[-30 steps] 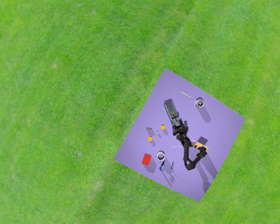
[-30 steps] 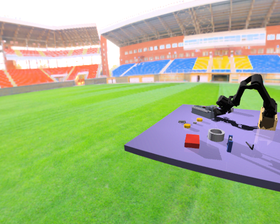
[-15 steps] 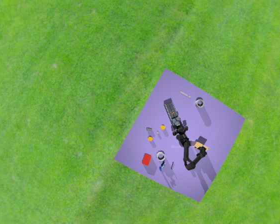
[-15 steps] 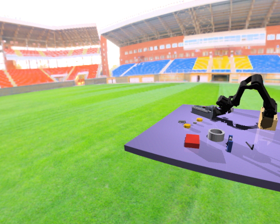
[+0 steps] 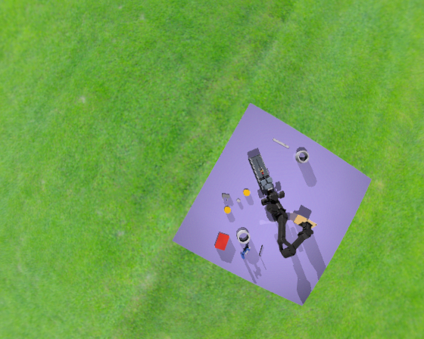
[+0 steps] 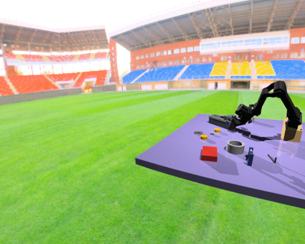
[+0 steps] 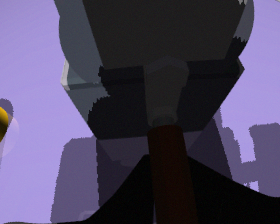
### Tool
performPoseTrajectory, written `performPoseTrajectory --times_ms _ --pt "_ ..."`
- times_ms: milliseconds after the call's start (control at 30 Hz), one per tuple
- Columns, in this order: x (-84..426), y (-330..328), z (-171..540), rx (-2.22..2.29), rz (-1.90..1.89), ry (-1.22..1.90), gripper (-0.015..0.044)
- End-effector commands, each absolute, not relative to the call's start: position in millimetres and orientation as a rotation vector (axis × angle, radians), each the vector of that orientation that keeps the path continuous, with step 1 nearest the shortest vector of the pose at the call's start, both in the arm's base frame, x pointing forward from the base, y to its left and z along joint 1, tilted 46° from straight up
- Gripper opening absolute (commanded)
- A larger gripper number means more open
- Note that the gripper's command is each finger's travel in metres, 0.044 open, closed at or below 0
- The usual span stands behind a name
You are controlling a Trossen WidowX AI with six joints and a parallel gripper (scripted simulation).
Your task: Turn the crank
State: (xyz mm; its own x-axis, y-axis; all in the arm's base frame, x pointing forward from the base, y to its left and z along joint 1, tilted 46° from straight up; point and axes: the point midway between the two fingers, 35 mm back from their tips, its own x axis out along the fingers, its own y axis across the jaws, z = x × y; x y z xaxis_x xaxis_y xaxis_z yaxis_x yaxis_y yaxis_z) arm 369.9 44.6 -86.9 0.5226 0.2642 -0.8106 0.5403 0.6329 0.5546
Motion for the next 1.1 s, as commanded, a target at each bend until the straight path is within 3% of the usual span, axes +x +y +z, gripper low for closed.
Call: performPoseTrajectory --times_ms 0,1067 --pt "374.7 50.8 -81.9 0.911 -0.171 1.034 0.0" --pt "376.3 52.1 -79.5 0.911 -0.171 1.034 0.0"
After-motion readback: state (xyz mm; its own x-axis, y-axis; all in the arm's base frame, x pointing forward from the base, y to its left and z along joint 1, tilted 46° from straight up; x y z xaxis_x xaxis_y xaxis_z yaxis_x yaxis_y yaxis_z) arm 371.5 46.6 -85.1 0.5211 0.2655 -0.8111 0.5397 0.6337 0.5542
